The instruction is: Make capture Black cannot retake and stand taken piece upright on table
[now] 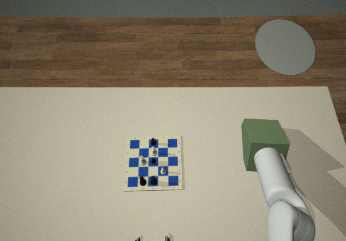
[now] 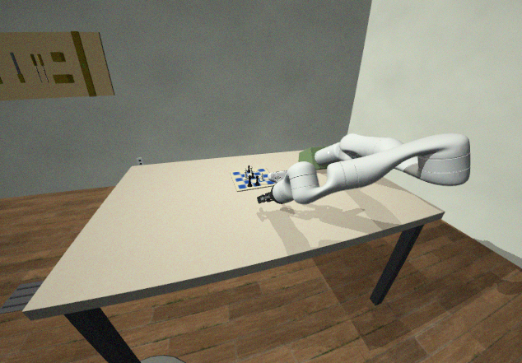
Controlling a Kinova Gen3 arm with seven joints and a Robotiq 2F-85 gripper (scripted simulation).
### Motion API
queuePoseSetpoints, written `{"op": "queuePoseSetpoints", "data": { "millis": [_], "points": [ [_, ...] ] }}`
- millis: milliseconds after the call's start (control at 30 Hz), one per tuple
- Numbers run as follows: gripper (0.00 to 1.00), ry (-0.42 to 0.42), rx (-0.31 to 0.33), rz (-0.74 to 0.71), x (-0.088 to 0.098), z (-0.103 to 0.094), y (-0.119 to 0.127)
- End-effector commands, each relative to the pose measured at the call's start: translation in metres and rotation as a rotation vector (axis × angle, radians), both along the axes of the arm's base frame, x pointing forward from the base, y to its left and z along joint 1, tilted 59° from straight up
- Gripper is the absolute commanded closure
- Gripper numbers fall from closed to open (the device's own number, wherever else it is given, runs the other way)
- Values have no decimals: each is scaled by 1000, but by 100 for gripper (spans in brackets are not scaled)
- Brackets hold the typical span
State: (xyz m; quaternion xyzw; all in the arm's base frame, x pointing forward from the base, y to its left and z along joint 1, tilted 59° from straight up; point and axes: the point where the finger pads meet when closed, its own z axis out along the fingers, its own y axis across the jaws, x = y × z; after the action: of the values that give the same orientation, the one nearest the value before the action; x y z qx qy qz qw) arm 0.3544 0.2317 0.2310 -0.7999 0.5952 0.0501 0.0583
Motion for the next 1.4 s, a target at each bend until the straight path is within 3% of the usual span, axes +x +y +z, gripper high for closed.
{"op": "queuePoseSetpoints", "data": {
  "millis": [0, 1033, 1367],
  "points": [
    [0, -1, 1, -1, 0, 0, -1],
    [0, -1, 1, -1, 1, 1, -1],
    [0, -3, 1, -1, 4, 16, -26]
  ]
}}
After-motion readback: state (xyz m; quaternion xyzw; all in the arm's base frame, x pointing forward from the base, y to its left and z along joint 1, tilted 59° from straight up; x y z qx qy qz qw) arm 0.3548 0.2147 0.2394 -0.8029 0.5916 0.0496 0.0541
